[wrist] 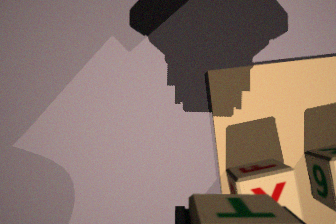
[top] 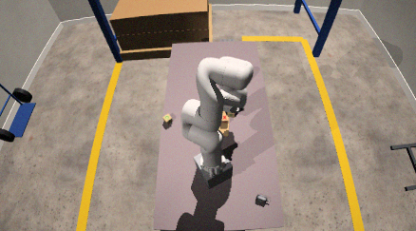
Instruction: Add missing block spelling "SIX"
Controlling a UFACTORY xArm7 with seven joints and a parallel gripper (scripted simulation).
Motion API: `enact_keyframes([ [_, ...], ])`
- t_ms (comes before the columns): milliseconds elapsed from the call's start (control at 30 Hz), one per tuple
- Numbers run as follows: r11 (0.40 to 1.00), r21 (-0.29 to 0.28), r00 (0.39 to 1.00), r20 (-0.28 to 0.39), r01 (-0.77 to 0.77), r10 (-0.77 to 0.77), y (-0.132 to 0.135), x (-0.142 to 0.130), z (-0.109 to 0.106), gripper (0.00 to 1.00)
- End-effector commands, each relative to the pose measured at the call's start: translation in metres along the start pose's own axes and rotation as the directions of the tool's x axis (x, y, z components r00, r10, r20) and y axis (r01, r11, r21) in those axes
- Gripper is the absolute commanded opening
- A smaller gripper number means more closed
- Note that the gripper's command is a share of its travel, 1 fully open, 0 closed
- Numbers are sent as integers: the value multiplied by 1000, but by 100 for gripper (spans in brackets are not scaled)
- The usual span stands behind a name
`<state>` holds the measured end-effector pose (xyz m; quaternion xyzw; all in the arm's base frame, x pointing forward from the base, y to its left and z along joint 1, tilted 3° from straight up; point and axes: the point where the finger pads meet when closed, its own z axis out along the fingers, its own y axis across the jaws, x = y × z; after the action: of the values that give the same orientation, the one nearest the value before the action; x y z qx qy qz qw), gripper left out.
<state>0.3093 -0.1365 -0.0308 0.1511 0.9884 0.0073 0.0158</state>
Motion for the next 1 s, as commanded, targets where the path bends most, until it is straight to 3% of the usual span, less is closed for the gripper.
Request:
enact_keyframes([
  [0,990,-4,990,5,138,-138,14,-2,-1,44],
  [367,922,-3,922,7,388,-388,41,-3,-2,44],
  [400,886,-2,886,8,464,-464,50,-2,-2,44],
  [567,820,-1,820,9,573,-573,63,-1,-2,44],
  [867,645,1,645,11,764,-764,89,3,-3,44],
  [933,645,1,645,11,764,-764,89,3,-3,44],
  [967,579,2,579,12,815,-815,98,4,-3,44],
])
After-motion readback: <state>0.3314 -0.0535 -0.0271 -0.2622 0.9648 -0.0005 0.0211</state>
